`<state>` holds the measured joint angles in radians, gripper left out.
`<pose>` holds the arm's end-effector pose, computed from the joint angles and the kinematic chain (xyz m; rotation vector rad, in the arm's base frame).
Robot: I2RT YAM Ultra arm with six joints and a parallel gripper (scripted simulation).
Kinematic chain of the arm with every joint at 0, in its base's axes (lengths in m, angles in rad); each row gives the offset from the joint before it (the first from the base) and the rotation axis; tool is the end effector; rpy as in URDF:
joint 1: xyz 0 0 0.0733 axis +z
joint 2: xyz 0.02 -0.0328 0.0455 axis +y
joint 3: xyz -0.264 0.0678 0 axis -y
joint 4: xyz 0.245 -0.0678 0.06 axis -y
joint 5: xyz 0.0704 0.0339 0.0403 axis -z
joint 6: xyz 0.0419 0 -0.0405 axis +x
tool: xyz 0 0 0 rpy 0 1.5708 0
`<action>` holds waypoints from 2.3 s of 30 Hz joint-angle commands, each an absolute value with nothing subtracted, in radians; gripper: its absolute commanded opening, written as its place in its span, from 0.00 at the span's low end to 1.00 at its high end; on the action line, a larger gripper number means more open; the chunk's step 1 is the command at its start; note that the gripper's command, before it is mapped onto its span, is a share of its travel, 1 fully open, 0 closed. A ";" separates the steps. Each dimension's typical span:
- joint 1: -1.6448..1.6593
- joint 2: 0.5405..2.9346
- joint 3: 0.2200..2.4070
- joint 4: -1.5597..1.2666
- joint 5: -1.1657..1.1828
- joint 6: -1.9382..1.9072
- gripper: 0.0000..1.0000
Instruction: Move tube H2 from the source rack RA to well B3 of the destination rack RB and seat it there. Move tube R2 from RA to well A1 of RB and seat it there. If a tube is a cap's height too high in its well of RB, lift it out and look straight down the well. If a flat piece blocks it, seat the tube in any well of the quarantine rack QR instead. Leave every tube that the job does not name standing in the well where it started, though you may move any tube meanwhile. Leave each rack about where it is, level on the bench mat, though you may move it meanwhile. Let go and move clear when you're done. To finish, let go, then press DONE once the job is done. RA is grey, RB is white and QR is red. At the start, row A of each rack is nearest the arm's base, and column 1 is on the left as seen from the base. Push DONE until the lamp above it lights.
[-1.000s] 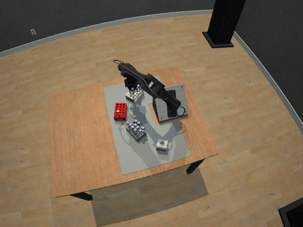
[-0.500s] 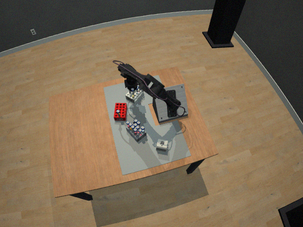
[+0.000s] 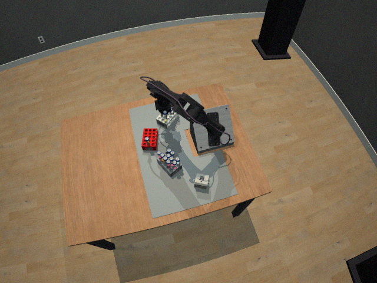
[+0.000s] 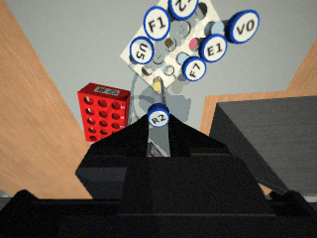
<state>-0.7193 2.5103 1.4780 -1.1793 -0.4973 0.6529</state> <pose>0.2742 -0.2121 0.0092 -1.7085 -1.7613 -0.6474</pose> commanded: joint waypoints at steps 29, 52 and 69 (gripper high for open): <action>-0.701 2.523 1.440 -1.113 -0.518 0.677 0.00; -0.692 2.531 1.402 -1.073 -0.527 0.691 0.00; -0.683 2.527 1.397 -1.045 -0.533 0.699 0.00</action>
<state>-0.6762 2.5317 1.4025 -1.0664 -0.5198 0.6922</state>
